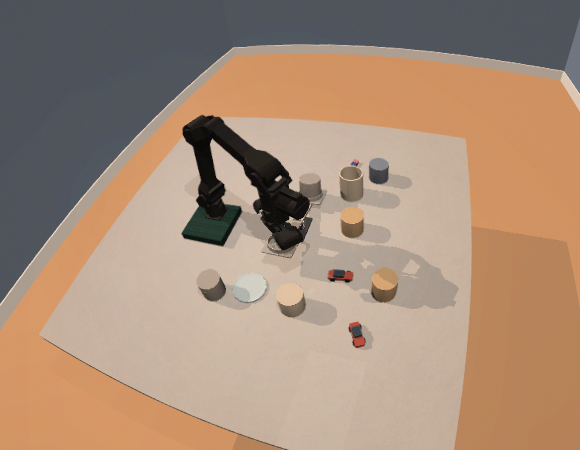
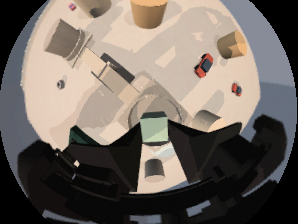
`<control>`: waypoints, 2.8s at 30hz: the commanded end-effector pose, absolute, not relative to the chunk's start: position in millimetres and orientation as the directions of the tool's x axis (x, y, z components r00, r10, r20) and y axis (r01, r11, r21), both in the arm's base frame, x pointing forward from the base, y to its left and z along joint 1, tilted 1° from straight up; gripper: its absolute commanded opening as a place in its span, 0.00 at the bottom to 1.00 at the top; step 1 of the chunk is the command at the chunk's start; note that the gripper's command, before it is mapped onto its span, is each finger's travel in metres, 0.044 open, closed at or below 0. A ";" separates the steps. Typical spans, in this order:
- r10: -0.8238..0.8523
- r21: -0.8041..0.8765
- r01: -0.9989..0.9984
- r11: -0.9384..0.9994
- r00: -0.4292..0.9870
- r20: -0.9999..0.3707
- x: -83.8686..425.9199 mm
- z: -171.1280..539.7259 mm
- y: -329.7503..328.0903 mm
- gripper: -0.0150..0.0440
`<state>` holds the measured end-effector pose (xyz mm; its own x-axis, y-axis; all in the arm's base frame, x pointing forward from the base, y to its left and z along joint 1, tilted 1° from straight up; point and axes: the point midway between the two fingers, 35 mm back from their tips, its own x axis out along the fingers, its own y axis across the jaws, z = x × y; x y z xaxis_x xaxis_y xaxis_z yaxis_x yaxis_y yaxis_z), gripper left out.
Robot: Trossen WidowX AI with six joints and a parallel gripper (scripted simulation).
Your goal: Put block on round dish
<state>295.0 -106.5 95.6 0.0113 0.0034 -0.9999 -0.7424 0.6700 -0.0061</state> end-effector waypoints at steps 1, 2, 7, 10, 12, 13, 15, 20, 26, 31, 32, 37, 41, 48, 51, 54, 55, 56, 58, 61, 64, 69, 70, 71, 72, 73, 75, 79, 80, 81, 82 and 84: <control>0.001 -0.010 -0.740 0.672 0.015 -1.000 297.6 108.0 -107.6 0.25; 0.001 -0.010 -0.740 0.672 0.015 -1.000 298.0 112.6 -107.8 0.25; 0.001 -0.010 -0.740 0.672 0.015 -1.000 299.0 135.3 -108.4 0.25; 0.001 -0.010 -0.740 0.672 0.015 -1.000 298.7 149.0 -108.3 0.25; 0.001 -0.010 -0.740 0.672 0.015 -1.000 298.1 158.1 -108.2 0.25; 0.001 -0.010 -0.740 0.672 0.015 -1.000 297.7 162.6 -108.1 0.25; 0.001 -0.010 -0.740 0.672 0.015 -1.000 296.7 171.7 -107.8 0.25; 0.002 -0.010 -0.740 0.672 0.015 -1.000 294.1 187.3 -107.0 0.25; 0.001 -0.010 -0.735 0.678 0.014 -1.000 292.9 181.6 -115.0 0.25; 0.000 -0.008 -0.724 0.690 0.011 -1.000 288.8 167.9 -133.7 0.25; 0.000 -0.009 -0.724 0.690 0.011 -1.000 287.9 165.3 -137.4 0.25; -0.002 -0.010 -0.727 0.687 0.011 -1.000 282.3 151.9 -155.9 0.25; -0.003 -0.011 -0.729 0.684 0.011 -1.000 276.4 141.1 -170.3 0.25; -0.005 -0.012 -0.733 0.680 0.011 -1.000 263.7 122.3 -194.4 0.25; -0.006 -0.012 -0.735 0.678 0.011 -1.000 257.2 114.2 -204.2 0.25; -0.007 -0.012 -0.736 0.677 0.011 -1.000 250.2 106.1 -213.6 0.25; -0.007 -0.013 -0.737 0.676 0.010 -1.000 247.8 103.4 -216.6 0.25; -0.007 -0.013 -0.737 0.675 0.010 -1.000 245.3 100.7 -219.6 0.25; -0.008 -0.013 -0.738 0.674 0.010 -1.000 240.1 95.4 -225.5 0.25; -0.009 -0.013 -0.740 0.673 0.010 -1.000 232.5 87.9 -233.4 0.25; -0.009 -0.013 -0.740 0.672 0.009 -1.000 230.6 86.1 -235.2 0.25; -0.009 -0.013 -0.740 0.672 0.009 -1.000 231.1 76.3 -235.6 0.25; -0.009 -0.013 -0.740 0.672 0.009 -1.000 231.2 72.6 -235.8 0.25; -0.009 -0.013 -0.740 0.672 0.009 -1.000 231.3 68.4 -235.8 0.25; -0.009 -0.013 -0.740 0.672 0.009 -1.000 231.4 64.0 -235.9 0.25; -0.009 -0.013 -0.740 0.672 0.009 -1.000 231.4 59.6 -235.9 0.25; -0.009 -0.013 -0.740 0.672 0.009 -1.000 231.2 50.8 -235.7 0.25; -0.009 -0.013 -0.740 0.672 0.009 -1.000 230.9 44.5 -235.4 0.25; -0.009 -0.013 -0.740 0.672 0.009 -1.000 230.9 44.5 -235.4 0.25; -0.009 -0.013 -0.740 0.672 0.009 -1.000 231.0 44.2 -235.4 0.25; -0.009 -0.013 -0.740 0.672 0.009 -1.000 231.0 43.7 -235.5 0.25; -0.009 -0.013 -0.740 0.672 0.009 -1.000 231.0 42.0 -235.5 0.25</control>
<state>231.5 -235.5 45.2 0.0123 -0.0093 -0.9999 -0.7384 0.6741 -0.0153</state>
